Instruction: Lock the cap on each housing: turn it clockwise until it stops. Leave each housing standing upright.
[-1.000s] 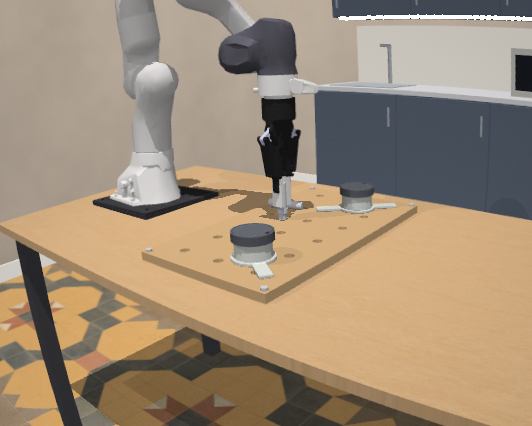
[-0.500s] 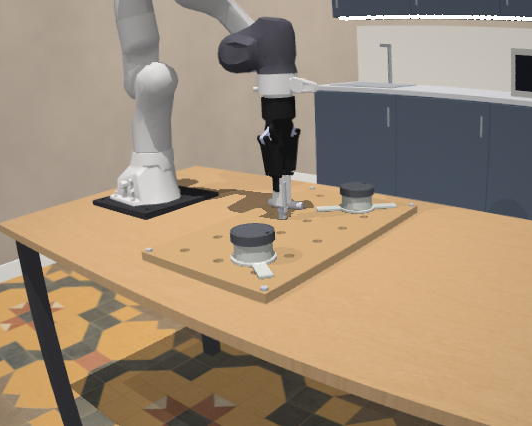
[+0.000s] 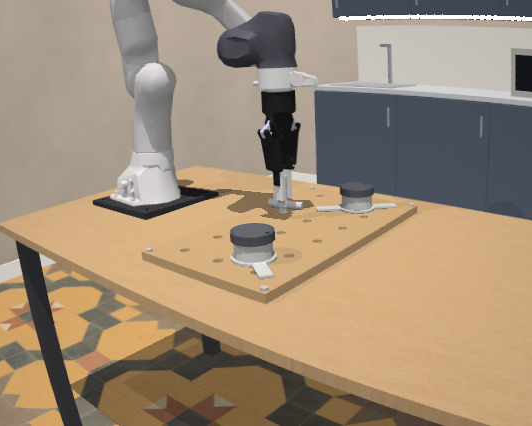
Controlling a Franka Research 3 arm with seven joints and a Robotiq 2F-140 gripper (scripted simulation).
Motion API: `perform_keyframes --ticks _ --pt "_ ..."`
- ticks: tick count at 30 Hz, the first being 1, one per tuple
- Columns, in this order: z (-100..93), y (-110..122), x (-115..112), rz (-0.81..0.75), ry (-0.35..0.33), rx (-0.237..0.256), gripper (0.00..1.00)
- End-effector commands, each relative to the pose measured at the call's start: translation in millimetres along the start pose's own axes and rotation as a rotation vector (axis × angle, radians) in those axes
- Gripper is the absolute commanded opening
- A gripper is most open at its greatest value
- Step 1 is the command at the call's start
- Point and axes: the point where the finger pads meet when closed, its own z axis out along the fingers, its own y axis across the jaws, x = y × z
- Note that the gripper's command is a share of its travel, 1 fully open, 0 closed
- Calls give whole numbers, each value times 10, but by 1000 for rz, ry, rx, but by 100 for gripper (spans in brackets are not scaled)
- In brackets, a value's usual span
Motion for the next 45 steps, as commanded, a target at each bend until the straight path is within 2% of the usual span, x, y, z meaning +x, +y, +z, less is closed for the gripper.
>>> perform_keyframes --ticks 1,19,34,45 --pt "-43 13 -11 14 -4 -5 10" --pt "-334 12 -10 14 -4 -5 10" --pt "-675 10 -9 14 -4 -5 10" --pt "-826 9 -8 14 -4 -5 10"
